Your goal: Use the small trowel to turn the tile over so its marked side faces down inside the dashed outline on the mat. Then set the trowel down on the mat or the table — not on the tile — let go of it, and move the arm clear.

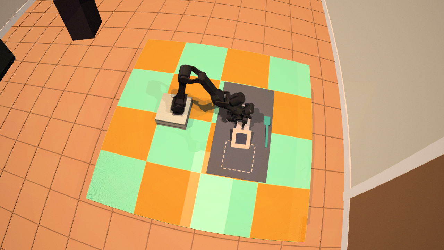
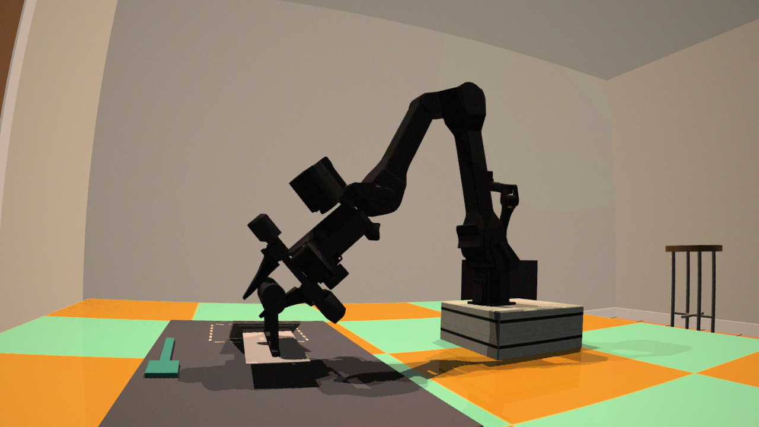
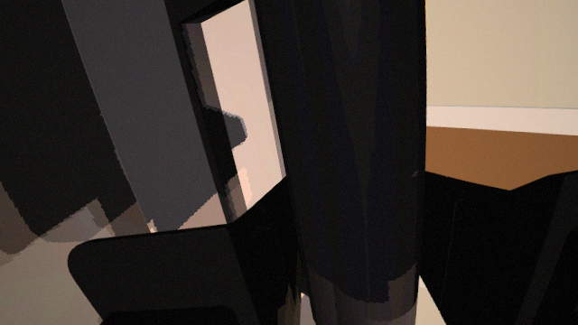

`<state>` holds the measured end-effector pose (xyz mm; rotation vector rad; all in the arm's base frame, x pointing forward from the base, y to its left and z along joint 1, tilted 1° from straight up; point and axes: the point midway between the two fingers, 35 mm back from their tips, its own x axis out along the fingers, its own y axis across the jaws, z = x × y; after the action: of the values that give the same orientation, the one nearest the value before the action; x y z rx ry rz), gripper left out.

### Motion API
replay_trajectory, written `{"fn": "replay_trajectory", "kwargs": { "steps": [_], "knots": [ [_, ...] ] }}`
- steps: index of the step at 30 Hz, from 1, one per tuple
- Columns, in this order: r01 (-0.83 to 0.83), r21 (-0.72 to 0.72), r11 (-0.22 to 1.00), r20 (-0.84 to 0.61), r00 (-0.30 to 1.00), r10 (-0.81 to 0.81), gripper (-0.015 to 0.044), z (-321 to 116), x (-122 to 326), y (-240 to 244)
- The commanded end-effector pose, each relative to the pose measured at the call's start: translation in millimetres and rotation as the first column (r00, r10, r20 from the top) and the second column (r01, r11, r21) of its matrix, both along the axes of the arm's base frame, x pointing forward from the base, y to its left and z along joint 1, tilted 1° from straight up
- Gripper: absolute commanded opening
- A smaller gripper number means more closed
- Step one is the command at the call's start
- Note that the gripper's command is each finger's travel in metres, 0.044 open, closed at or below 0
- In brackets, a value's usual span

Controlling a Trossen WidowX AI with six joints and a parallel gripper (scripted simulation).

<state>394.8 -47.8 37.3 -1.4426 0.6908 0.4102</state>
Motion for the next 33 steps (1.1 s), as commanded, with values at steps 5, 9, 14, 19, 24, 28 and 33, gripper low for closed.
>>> {"fn": "replay_trajectory", "kwargs": {
  "steps": [5,9,14,19,24,28,33],
  "knots": [
    [0.000,-0.010,1.000,0.028,1.000,0.000,0.0000,25,3,-16],
    [0.000,-0.011,1.000,0.028,1.000,0.000,0.0000,30,1,-23],
    [0.000,-0.013,1.000,0.028,1.000,0.000,0.0000,35,-1,-34],
    [0.000,-0.014,1.000,0.028,1.000,0.000,0.0000,38,-3,-45],
    [0.000,-0.015,1.000,0.028,1.000,0.000,0.0000,39,-5,-56],
    [0.000,-0.016,1.000,0.027,1.000,0.000,0.0000,39,-6,-65],
    [0.000,-0.017,1.000,0.027,1.000,0.000,0.0000,37,-9,-77]
  ]
}}
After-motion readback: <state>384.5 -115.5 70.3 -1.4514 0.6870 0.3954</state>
